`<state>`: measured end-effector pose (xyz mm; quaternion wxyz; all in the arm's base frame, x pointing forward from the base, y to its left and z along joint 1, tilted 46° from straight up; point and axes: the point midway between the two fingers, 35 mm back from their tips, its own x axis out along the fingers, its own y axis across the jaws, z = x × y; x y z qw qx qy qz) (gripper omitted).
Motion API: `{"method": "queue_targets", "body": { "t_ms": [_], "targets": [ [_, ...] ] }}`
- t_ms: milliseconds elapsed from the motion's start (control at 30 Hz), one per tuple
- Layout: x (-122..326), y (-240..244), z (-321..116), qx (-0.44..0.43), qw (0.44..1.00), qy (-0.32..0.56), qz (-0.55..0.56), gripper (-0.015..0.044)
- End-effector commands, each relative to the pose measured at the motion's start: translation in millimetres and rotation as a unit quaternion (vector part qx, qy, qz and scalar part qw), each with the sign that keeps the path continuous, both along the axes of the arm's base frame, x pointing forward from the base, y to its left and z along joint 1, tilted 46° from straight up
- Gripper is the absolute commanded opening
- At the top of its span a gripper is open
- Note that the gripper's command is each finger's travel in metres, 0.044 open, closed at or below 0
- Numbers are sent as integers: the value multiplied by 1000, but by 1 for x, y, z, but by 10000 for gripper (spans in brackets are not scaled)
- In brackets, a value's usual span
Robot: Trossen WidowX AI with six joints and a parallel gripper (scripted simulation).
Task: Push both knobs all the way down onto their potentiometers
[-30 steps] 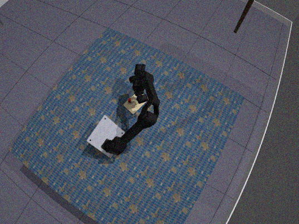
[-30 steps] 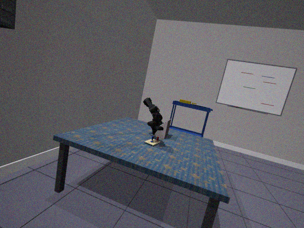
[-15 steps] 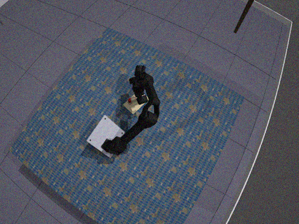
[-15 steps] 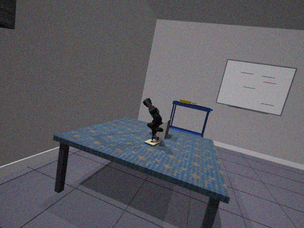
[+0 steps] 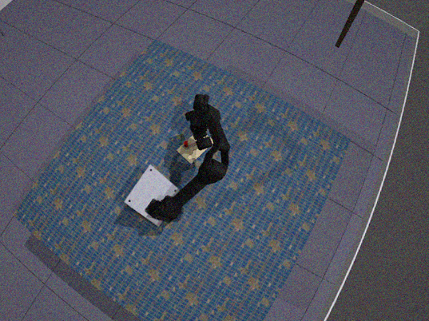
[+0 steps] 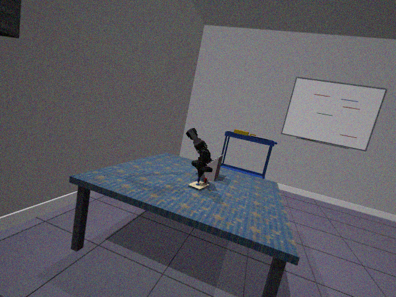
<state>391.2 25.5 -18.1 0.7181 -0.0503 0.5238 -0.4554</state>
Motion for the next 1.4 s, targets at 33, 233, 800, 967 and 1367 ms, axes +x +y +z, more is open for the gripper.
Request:
{"method": "queue_targets", "body": {
  "t_ms": [33,233,800,967,1367],
  "targets": [
    [0,-1,-1,-2,1000,0,2,0],
    [0,-2,-2,-2,1000,0,2,0],
    [0,-2,-2,-2,1000,0,2,0],
    [1,-3,-3,-2,1000,0,2,0],
    [1,-5,-5,-2,1000,0,2,0]
  ]
}}
